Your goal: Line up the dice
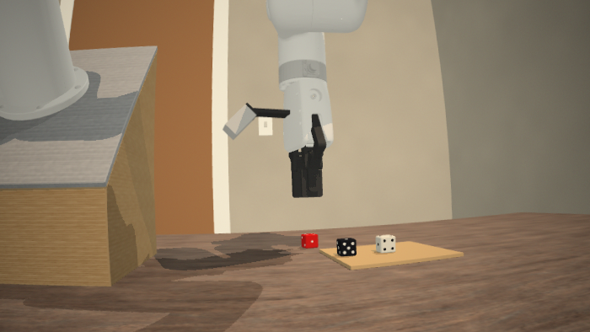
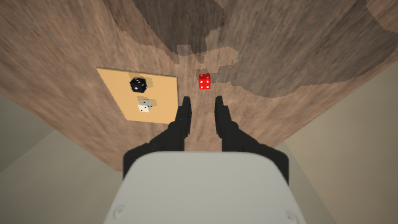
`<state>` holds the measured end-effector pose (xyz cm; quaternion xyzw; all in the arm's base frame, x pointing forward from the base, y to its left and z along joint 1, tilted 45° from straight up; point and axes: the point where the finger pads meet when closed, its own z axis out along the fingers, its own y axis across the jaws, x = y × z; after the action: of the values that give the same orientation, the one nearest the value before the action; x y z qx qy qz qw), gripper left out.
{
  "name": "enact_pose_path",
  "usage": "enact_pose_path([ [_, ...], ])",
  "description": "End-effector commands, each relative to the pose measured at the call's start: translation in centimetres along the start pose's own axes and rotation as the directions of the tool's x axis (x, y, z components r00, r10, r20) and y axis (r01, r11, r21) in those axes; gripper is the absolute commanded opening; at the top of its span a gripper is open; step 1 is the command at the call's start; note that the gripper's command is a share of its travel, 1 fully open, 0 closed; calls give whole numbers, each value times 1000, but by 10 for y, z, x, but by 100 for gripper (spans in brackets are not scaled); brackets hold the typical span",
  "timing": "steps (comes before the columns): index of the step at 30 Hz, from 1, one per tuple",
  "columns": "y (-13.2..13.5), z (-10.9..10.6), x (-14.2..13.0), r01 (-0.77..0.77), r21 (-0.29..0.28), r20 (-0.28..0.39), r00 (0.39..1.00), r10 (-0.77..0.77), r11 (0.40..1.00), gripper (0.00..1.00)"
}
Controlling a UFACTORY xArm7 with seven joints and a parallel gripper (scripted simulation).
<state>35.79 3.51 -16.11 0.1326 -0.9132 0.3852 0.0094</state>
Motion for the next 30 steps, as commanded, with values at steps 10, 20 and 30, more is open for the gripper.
enact_pose_path([
  [10, 1, 1, -1, 17, -2, 3, 1000, -17, 1000, 36],
  [20, 1, 10, -2, 28, -2, 3, 1000, -28, 1000, 36],
  [30, 2, 28, -2, 28, -2, 3, 1000, -28, 1000, 36],
])
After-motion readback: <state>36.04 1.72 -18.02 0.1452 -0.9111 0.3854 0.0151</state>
